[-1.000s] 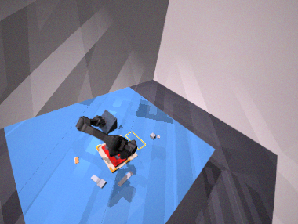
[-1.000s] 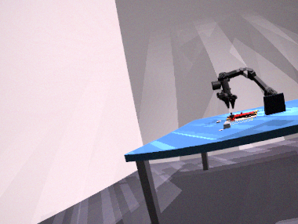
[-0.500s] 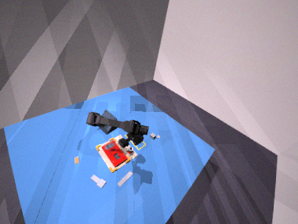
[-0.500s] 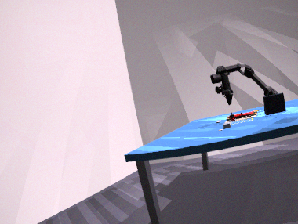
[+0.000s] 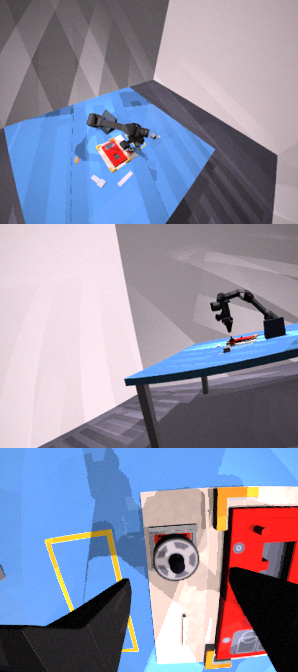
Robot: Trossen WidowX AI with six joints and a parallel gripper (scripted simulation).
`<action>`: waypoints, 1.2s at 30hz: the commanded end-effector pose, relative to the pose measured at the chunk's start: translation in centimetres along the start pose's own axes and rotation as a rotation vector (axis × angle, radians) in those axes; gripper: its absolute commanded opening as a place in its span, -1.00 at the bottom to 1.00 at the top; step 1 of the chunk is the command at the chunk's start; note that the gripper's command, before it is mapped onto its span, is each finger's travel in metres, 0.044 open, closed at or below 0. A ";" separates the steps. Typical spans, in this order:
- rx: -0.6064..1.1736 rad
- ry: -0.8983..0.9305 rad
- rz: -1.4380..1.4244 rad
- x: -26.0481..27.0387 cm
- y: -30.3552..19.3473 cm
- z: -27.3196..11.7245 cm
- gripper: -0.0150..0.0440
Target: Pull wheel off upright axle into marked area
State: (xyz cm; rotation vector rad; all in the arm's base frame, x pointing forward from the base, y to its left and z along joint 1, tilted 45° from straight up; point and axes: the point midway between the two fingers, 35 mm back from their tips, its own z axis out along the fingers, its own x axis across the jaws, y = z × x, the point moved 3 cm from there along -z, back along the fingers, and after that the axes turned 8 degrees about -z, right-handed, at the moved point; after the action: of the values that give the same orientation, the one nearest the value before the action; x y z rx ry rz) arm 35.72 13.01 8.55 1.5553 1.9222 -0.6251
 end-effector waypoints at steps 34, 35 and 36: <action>0.020 -0.009 -0.003 0.0 -0.4 5.0 -0.49; 0.020 -0.009 -0.004 0.0 -0.4 4.9 -0.49; 0.020 -0.009 -0.004 0.0 -0.4 4.9 -0.49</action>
State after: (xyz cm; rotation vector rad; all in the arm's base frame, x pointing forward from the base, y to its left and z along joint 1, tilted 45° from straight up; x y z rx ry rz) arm 36.06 9.51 5.01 1.5529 1.9200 -0.6557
